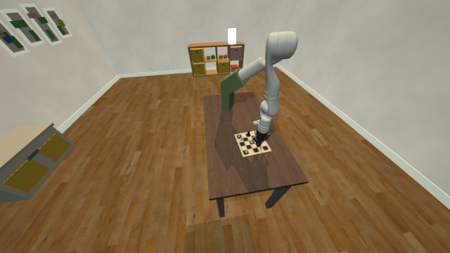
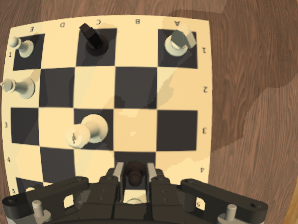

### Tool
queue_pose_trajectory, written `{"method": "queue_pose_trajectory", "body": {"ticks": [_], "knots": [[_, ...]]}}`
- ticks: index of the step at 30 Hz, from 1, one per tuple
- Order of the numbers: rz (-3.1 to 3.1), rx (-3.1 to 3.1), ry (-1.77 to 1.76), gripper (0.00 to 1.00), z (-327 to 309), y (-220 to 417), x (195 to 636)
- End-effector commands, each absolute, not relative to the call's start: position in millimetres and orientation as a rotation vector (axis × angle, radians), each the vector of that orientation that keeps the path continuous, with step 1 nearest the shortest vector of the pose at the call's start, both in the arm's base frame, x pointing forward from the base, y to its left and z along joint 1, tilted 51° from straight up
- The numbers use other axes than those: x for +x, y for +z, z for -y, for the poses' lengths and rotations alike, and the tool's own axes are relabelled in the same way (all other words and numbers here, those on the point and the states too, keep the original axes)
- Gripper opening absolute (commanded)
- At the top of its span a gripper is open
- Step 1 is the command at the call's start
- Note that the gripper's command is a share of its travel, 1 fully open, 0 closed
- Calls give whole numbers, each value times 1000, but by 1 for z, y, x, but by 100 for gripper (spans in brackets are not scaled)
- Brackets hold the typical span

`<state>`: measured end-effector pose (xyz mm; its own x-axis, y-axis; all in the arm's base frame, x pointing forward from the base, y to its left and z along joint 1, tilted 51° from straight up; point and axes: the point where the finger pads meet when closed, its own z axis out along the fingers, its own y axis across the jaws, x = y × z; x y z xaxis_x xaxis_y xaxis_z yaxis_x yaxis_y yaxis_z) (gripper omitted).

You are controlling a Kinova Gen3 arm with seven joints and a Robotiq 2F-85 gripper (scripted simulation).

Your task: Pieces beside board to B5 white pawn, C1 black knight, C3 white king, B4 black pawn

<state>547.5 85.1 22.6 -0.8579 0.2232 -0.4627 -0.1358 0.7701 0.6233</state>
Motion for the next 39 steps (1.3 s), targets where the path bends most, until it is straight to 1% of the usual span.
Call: {"method": "queue_pose_trajectory", "body": {"ticks": [1,2,3,5,6,19,39], "knots": [[-2431,51,908,20,-86,23,550],[-2431,51,908,20,-86,23,550],[-2431,51,908,27,-86,23,550],[-2431,51,908,27,-86,23,550],[-2431,51,908,34,-86,23,550],[-2432,50,909,34,-86,24,549],[-2434,56,909,34,-39,71,509]]}}
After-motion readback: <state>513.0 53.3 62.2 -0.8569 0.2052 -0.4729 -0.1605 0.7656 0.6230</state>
